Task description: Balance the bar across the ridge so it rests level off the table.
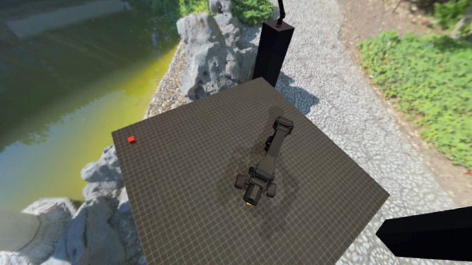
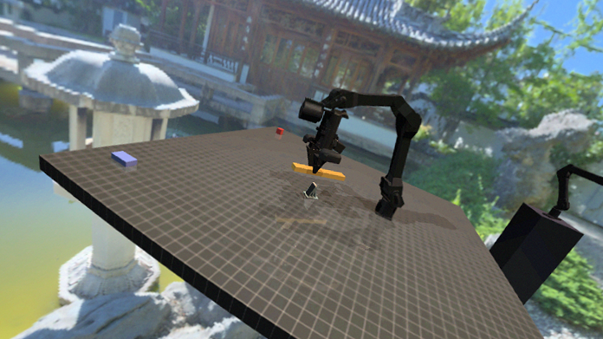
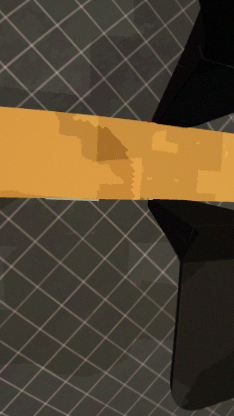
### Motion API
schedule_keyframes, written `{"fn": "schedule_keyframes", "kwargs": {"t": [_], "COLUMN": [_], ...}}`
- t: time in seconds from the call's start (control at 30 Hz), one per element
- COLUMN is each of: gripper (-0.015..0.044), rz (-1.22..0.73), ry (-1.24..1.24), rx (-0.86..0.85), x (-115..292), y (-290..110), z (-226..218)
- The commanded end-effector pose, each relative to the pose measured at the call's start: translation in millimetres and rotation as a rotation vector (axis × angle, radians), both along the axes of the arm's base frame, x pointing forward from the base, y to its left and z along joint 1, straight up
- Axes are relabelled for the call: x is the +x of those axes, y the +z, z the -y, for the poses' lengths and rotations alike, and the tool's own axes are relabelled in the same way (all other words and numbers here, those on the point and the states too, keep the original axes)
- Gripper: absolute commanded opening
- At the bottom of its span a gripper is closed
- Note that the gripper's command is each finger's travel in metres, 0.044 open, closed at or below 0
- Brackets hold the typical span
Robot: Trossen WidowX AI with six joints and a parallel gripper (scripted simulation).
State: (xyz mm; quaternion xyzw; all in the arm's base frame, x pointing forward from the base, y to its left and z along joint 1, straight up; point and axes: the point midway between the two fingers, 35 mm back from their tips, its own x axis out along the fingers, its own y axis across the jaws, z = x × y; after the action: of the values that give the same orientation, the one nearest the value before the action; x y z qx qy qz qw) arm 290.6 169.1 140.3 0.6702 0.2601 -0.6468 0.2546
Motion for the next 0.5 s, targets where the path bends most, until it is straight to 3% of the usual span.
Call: {"fn": "schedule_keyframes", "kwargs": {"t": [0.0,0.47], "gripper": [0.0000,0.0000], "rz": [-0.003,-0.003], "ry": [-0.009,-0.014], "rx": [-0.004,-0.004], "x": [0.1,0.9], "y": [-7.2,-30.2], "z": [0.2,1.7]}}
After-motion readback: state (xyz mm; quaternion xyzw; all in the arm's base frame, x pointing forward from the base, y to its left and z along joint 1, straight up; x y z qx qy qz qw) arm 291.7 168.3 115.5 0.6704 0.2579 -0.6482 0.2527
